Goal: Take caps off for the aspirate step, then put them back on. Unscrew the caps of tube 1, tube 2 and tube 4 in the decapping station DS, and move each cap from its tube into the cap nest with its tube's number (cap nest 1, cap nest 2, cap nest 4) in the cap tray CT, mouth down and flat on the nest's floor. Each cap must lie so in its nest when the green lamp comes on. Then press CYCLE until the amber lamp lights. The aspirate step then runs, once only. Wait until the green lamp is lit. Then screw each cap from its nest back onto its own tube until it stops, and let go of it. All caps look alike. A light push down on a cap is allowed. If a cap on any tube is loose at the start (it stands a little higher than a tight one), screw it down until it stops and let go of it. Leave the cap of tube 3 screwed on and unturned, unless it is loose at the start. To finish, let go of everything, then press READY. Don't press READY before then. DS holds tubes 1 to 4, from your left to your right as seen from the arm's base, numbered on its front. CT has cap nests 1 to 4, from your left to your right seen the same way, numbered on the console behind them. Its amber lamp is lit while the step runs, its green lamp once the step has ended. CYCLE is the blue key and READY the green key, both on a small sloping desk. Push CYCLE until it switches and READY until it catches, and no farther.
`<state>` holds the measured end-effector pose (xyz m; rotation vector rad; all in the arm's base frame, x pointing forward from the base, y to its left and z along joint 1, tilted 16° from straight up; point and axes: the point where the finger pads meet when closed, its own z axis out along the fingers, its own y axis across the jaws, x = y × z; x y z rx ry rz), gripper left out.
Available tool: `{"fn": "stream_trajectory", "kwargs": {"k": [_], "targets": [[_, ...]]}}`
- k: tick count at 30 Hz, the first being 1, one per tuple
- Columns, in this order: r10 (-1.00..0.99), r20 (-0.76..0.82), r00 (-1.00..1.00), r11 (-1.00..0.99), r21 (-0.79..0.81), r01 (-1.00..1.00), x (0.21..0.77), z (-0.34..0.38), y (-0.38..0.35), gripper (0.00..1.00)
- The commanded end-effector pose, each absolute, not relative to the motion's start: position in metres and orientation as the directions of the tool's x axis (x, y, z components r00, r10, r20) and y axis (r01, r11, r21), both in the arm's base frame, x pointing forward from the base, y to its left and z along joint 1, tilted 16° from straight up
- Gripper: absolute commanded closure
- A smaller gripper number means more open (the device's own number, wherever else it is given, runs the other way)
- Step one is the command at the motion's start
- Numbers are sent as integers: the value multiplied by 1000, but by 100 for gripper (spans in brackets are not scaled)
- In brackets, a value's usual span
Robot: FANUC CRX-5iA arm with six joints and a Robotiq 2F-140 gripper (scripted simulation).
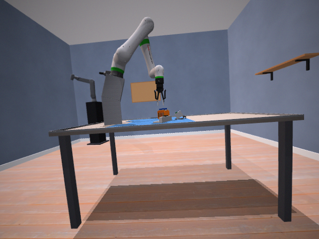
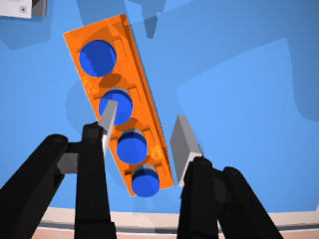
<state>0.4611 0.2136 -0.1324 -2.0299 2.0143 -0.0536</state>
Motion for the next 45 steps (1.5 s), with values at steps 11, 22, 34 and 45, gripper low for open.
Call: {"fn": "stream_trajectory", "kwargs": {"k": [11,22,34,45], "targets": [[-991,-130,10,23,-246,-969,439,-127,303,65],[-991,-130,10,23,-246,-969,437,-129,314,65],[-991,-130,10,23,-246,-969,445,-160,318,65],[-991,-130,10,23,-246,-969,445,-161,318,65]]}}
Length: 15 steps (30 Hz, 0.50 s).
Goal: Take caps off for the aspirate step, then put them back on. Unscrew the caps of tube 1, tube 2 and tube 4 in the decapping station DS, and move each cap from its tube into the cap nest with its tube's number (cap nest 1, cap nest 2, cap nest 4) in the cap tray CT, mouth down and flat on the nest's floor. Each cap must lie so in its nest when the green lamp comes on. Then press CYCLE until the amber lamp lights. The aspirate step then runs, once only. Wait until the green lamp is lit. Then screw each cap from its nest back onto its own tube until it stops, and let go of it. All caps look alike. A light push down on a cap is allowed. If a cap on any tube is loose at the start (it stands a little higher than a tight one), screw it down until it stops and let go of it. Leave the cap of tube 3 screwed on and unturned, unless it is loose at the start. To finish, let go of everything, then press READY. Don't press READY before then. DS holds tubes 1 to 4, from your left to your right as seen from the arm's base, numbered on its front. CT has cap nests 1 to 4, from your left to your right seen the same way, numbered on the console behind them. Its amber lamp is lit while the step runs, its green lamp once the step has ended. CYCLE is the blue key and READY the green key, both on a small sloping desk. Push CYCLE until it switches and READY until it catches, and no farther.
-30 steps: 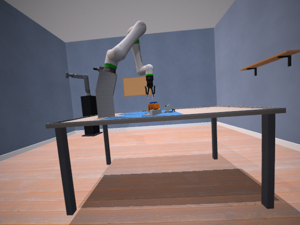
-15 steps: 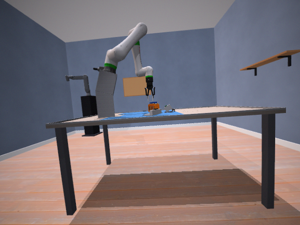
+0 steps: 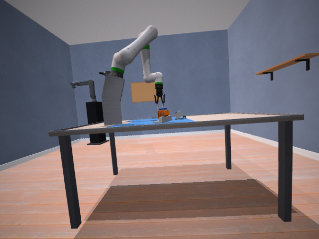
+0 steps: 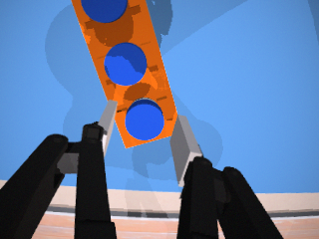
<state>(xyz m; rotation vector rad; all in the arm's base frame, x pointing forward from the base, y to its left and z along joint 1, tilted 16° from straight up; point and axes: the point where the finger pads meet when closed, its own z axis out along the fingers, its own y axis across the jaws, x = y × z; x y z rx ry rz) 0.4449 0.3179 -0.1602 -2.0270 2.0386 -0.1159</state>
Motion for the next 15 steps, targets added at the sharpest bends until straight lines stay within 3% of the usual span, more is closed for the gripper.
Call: {"fn": "stream_trajectory", "kwargs": {"k": [1,15], "targets": [[-991,-130,10,23,-246,-969,445,-161,318,65],[-991,-130,10,23,-246,-969,447,-167,319,65]]}}
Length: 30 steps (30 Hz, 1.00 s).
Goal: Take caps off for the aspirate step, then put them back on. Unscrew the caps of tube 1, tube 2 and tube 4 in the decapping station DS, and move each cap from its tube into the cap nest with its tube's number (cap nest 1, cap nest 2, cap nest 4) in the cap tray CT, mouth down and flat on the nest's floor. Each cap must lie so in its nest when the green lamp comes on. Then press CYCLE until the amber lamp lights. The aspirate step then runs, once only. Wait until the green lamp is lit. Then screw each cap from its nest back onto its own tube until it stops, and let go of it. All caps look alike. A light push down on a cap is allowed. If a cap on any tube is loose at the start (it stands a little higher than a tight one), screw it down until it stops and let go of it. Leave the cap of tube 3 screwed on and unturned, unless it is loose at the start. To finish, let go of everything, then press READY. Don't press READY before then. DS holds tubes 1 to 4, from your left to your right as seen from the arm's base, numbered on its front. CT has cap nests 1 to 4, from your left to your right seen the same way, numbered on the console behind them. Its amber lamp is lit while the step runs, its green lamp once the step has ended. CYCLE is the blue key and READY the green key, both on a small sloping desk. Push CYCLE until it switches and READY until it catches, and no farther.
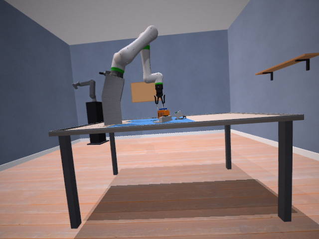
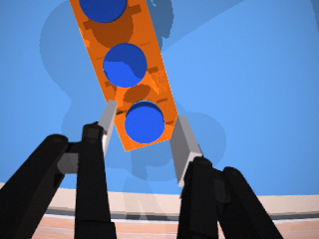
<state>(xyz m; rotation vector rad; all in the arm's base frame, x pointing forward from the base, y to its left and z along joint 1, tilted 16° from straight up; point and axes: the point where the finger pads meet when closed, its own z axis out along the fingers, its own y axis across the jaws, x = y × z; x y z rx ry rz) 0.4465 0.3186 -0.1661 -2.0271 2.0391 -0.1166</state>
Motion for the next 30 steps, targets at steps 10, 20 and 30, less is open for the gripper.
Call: {"fn": "stream_trajectory", "kwargs": {"k": [10,20,30], "targets": [[-991,-130,10,23,-246,-969,447,-170,319,100],[-991,-130,10,23,-246,-969,447,-170,319,100],[-954,-51,296,-272,-274,-923,447,-169,319,100]]}}
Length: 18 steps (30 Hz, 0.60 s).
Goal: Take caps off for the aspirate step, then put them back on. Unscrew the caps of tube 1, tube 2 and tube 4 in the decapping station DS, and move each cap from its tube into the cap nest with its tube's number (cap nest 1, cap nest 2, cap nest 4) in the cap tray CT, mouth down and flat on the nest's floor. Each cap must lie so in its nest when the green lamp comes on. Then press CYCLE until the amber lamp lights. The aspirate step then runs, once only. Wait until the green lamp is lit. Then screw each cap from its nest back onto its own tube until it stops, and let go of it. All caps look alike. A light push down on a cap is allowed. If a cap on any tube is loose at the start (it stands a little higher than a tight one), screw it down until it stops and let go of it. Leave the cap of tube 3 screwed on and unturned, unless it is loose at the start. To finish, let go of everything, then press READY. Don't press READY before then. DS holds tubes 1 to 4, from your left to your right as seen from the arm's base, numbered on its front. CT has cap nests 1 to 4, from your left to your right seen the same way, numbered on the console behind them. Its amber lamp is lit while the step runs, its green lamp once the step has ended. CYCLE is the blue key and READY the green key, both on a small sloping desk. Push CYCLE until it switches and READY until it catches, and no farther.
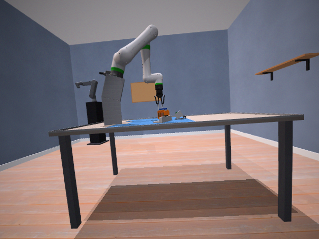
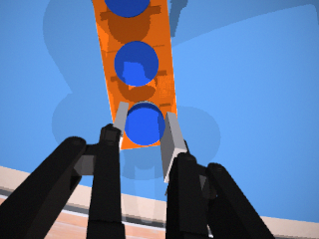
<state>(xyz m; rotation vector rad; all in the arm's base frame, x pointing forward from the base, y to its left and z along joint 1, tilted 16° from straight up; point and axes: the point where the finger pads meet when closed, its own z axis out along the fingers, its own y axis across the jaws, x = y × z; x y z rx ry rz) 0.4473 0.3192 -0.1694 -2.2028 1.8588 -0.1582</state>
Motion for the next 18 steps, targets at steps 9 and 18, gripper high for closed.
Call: {"fn": "stream_trajectory", "kwargs": {"k": [9,18], "targets": [[-773,59,632,-622,-272,-735,447,-169,319,100],[-515,148,844,-847,-235,-476,447,-169,319,100]]}}
